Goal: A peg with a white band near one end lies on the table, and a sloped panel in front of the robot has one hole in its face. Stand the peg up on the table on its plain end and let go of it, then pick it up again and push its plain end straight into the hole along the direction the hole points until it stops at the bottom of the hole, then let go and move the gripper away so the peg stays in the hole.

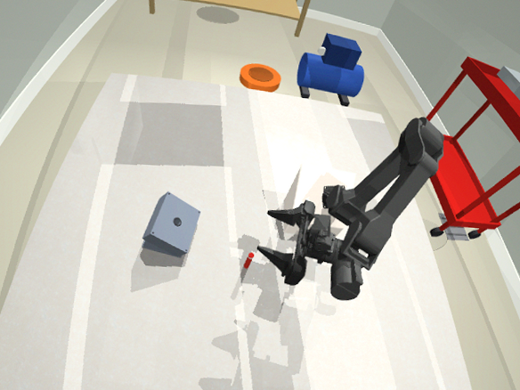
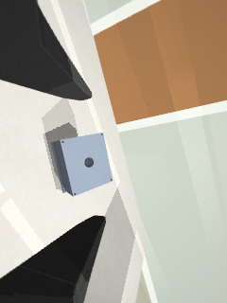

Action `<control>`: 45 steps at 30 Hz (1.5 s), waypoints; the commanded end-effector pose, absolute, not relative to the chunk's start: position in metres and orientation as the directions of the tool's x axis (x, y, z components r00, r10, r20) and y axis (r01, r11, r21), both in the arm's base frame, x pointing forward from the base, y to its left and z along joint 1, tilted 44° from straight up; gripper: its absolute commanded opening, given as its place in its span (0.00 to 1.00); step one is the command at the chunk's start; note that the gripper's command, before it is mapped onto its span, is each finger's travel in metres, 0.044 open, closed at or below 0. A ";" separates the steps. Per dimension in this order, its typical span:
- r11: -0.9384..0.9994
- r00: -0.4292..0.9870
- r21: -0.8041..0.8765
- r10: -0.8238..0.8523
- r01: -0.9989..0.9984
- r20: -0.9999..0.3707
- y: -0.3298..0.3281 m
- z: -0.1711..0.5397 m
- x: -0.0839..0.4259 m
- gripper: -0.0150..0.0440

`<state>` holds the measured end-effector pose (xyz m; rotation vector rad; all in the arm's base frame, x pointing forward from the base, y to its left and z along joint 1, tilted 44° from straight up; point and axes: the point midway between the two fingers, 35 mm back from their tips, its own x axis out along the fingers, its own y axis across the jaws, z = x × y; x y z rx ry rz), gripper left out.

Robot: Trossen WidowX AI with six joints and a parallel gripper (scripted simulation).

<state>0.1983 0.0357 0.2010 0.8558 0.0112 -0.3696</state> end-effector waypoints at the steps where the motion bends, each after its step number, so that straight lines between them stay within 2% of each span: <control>1: 0.626 0.938 0.705 -0.296 0.334 -0.181 0.033 0.199 0.199 1.00; 14: 0.797 0.864 0.441 -0.189 0.412 -0.467 0.048 0.170 0.218 1.00; 26: 0.881 0.673 0.274 -0.066 0.386 -0.737 0.056 0.139 0.224 1.00; 36: 0.904 0.450 0.269 0.099 0.331 -0.888 0.064 0.122 0.222 1.00; 45: 0.874 0.269 0.375 0.298 0.309 -0.916 0.070 0.119 0.221 1.00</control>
